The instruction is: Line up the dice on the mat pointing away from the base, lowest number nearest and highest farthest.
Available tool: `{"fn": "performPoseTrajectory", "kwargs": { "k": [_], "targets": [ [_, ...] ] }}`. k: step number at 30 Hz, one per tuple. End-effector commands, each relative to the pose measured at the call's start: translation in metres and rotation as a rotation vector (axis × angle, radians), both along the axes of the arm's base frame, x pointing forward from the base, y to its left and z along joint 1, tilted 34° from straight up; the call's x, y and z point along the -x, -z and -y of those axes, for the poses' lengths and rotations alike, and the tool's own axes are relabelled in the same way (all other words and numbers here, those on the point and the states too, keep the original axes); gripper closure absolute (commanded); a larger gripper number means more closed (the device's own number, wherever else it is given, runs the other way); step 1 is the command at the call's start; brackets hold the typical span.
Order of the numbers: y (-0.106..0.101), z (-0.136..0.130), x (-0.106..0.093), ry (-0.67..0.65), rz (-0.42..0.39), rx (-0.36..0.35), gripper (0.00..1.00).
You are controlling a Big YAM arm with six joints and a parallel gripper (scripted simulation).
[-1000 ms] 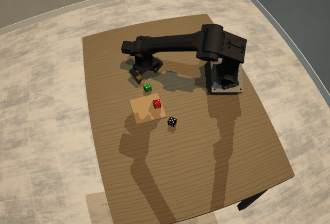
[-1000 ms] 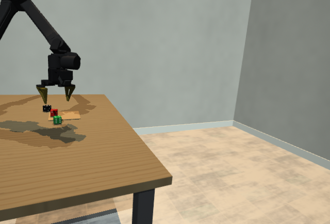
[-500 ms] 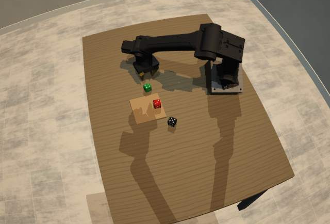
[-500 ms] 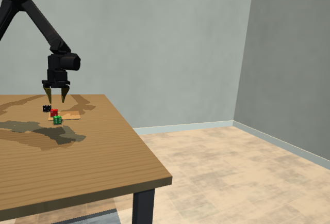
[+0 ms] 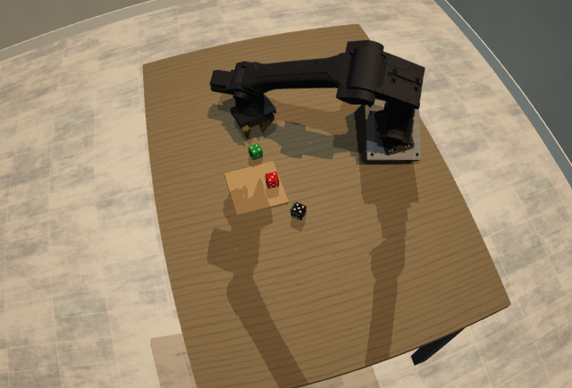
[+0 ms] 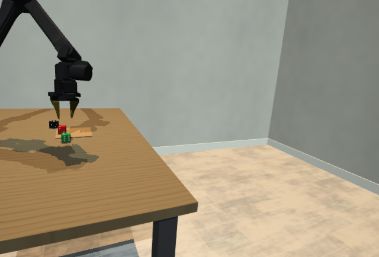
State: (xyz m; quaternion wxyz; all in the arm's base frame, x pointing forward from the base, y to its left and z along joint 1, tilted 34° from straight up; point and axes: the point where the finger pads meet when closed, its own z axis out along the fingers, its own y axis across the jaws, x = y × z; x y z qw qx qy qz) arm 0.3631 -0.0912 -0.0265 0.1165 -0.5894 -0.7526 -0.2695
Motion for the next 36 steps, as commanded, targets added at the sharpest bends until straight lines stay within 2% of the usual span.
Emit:
{"fn": "performPoseTrajectory", "kwargs": {
  "k": [1,20,36],
  "targets": [
    [-0.004,0.019,-0.018,0.026,0.030,0.024,0.55],
    [-0.003,0.018,-0.018,0.025,0.030,0.024,0.55],
    [0.013,-0.006,-0.005,0.002,-0.004,0.004,0.55]
  ]
}}
